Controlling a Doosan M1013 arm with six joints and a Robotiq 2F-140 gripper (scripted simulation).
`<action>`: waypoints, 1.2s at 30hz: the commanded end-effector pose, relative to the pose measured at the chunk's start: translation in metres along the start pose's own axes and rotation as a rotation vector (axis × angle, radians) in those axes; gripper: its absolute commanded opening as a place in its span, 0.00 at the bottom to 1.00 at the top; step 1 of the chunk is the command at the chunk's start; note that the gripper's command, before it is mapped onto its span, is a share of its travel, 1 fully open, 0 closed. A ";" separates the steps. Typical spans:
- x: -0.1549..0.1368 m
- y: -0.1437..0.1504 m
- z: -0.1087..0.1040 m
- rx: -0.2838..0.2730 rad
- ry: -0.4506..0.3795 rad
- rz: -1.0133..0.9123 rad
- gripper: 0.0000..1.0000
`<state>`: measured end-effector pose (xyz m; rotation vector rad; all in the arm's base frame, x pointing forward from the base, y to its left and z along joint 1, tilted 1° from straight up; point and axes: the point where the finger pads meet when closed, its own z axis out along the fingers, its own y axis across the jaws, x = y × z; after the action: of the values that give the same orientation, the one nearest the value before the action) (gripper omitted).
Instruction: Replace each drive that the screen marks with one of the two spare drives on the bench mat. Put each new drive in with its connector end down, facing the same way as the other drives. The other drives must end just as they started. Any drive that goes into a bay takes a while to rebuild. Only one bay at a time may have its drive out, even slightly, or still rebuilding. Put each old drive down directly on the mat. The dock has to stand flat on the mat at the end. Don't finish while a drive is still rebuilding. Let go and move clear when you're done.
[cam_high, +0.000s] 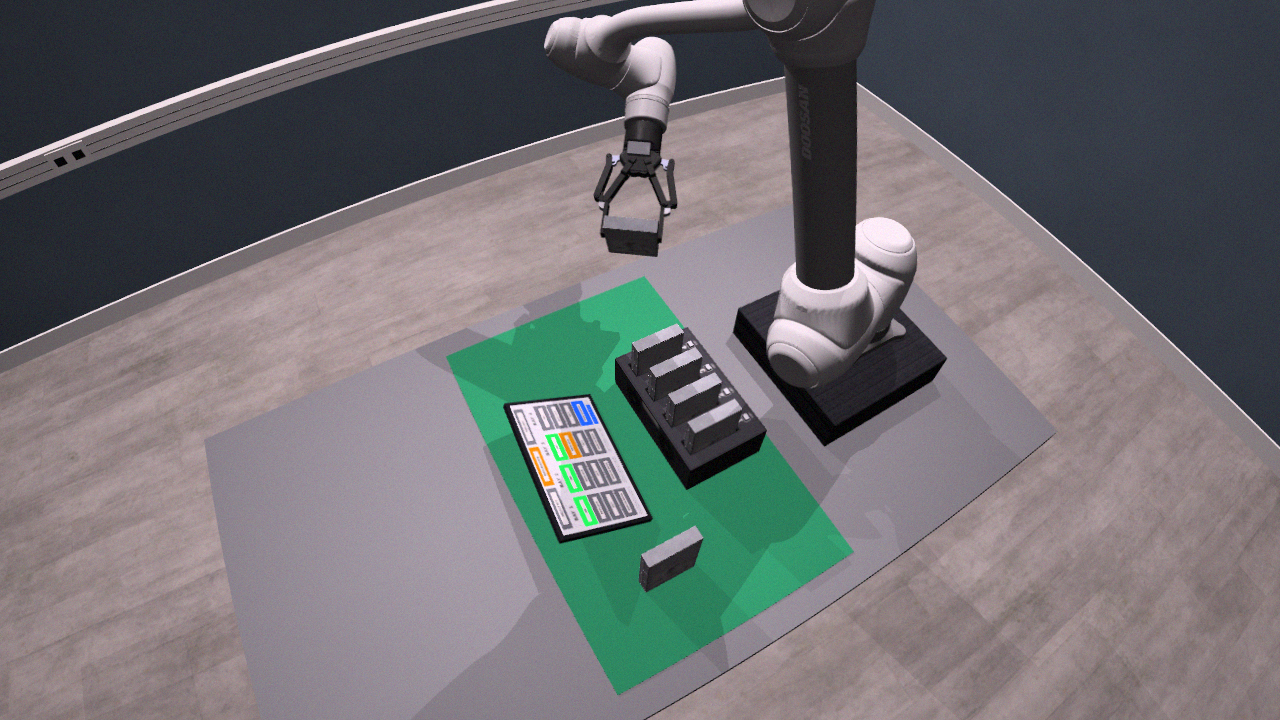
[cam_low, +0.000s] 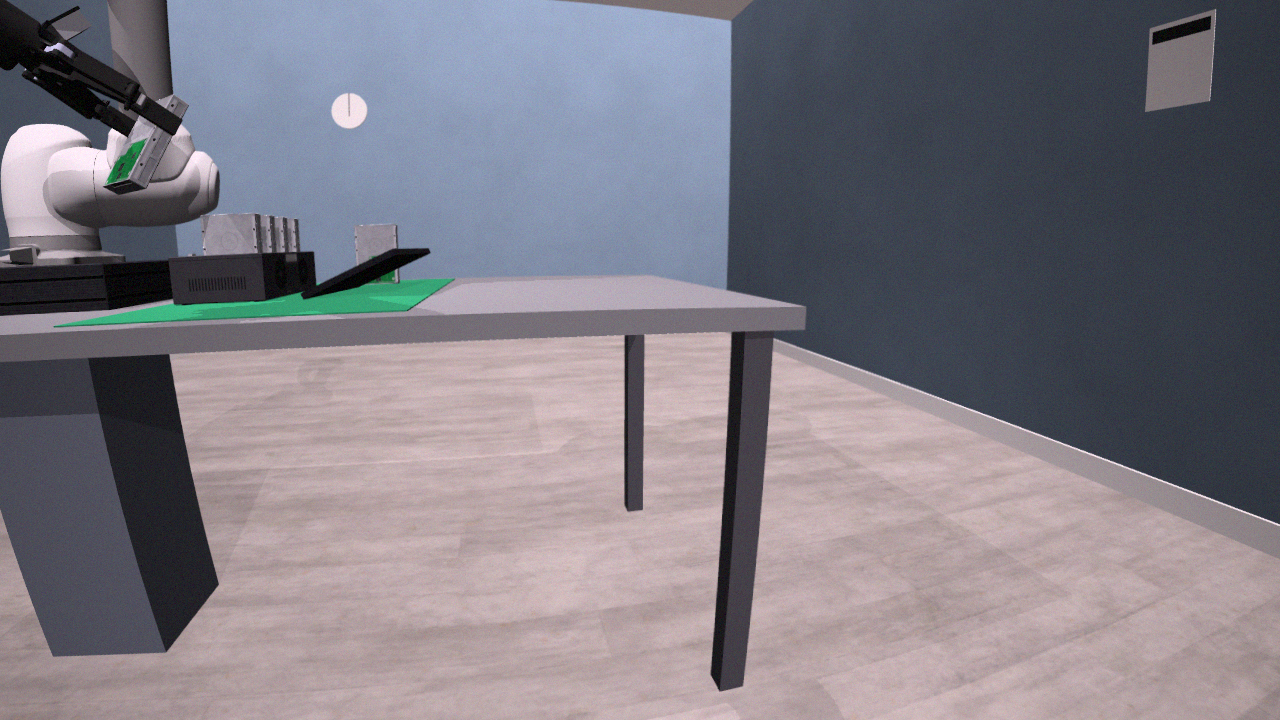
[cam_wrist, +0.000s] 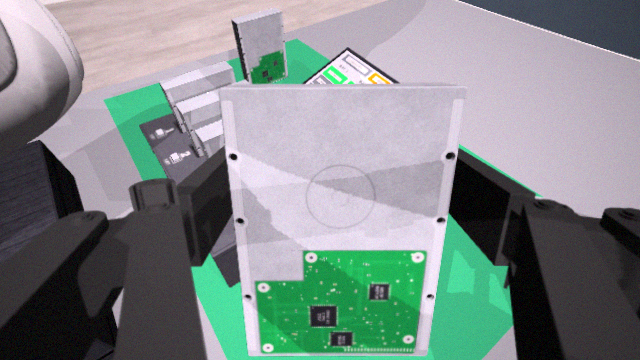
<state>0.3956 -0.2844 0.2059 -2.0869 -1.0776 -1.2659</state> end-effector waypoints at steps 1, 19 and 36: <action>0.001 0.000 0.000 0.001 0.070 -0.002 0.10; 0.001 0.000 0.000 0.002 0.205 -0.003 0.10; 0.001 0.000 -0.001 -0.001 0.490 -0.003 0.10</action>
<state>0.3957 -0.2847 0.2060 -1.6574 -0.8592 -1.6486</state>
